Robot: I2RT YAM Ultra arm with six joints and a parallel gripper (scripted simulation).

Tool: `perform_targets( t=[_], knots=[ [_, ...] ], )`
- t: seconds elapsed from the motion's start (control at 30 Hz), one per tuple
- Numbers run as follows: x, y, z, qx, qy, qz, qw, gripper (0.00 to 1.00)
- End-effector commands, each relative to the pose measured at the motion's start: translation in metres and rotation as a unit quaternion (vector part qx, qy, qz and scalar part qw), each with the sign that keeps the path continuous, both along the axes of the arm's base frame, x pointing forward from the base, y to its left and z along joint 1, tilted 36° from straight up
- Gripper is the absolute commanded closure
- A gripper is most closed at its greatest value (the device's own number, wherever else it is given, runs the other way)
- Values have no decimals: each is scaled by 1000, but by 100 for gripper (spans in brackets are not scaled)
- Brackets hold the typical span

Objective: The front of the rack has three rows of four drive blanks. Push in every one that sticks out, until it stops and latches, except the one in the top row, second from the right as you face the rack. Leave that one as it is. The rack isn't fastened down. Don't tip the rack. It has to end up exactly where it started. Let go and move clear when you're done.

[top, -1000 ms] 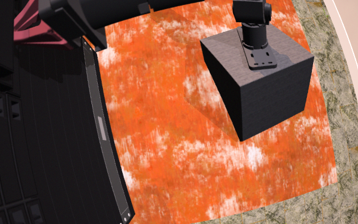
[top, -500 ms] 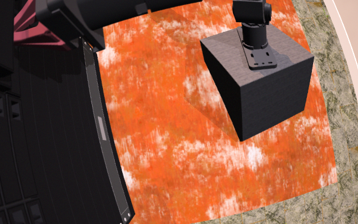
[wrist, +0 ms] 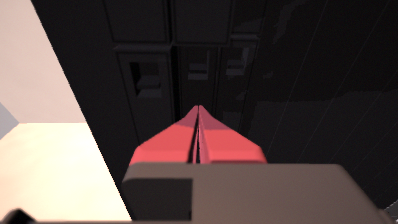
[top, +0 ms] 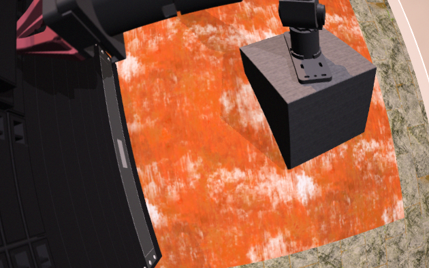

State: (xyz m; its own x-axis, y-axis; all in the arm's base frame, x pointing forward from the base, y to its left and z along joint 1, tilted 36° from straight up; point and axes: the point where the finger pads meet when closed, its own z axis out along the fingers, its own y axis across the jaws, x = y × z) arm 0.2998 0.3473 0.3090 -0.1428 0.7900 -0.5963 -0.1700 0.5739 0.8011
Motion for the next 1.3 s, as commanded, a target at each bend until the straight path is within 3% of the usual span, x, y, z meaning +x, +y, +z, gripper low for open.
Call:
perform_targets(
  t=[0.0, 1.27],
  knots=[
    [10, 13, 13, 8, -7, 20, 1000, 100],
    [13, 15, 16, 12, -9, 20, 1000, 100]
  ],
)
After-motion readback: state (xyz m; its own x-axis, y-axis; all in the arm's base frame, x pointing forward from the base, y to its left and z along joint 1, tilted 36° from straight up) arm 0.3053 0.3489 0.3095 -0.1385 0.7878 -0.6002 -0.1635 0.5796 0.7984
